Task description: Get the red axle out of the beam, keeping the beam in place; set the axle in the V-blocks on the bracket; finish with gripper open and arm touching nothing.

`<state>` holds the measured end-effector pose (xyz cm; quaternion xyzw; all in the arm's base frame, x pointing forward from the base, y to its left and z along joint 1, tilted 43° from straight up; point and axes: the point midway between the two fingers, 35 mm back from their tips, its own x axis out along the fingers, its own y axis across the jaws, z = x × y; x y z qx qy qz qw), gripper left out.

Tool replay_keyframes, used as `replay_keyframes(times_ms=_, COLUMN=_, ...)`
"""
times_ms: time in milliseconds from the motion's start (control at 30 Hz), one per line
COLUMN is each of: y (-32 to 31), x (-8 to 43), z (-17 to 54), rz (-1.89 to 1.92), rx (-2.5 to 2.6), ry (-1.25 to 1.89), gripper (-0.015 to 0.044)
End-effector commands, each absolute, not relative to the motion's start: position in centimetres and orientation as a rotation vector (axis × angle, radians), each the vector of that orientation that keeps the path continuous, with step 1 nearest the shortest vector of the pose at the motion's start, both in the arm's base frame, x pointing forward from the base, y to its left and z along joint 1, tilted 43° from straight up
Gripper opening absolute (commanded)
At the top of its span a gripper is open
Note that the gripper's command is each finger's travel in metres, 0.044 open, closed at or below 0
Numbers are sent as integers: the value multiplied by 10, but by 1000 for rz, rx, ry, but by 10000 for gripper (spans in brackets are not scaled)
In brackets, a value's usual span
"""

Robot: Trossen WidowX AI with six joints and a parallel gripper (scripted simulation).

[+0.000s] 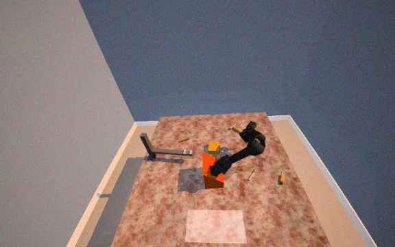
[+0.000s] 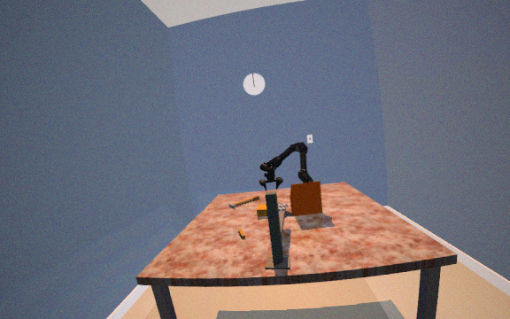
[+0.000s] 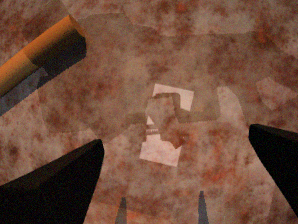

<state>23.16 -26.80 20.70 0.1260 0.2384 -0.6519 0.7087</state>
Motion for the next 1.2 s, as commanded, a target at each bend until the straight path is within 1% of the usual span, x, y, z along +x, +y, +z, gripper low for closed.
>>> replay_keyframes(times_ms=0, y=-219, x=246, z=152, rz=-1020, rx=-267, ry=1147, gripper=440)
replay_keyframes(times_ms=267, y=-168, x=245, z=110, rz=-395, rx=-851, ry=1585, gripper=440)
replay_keyframes(times_ms=400, y=-144, x=238, z=93, rz=-14, rx=-1143, ry=1729, gripper=440)
replay_keyframes(times_ms=467, y=-138, x=235, z=89, rz=99, rx=-1223, ry=1759, gripper=440)
replay_keyframes(times_ms=900, y=-137, x=235, z=88, rz=115, rx=-1233, ry=1763, gripper=440)
replay_keyframes(times_ms=1167, y=-161, x=233, z=63, rz=113, rx=-1234, ry=1764, gripper=440)
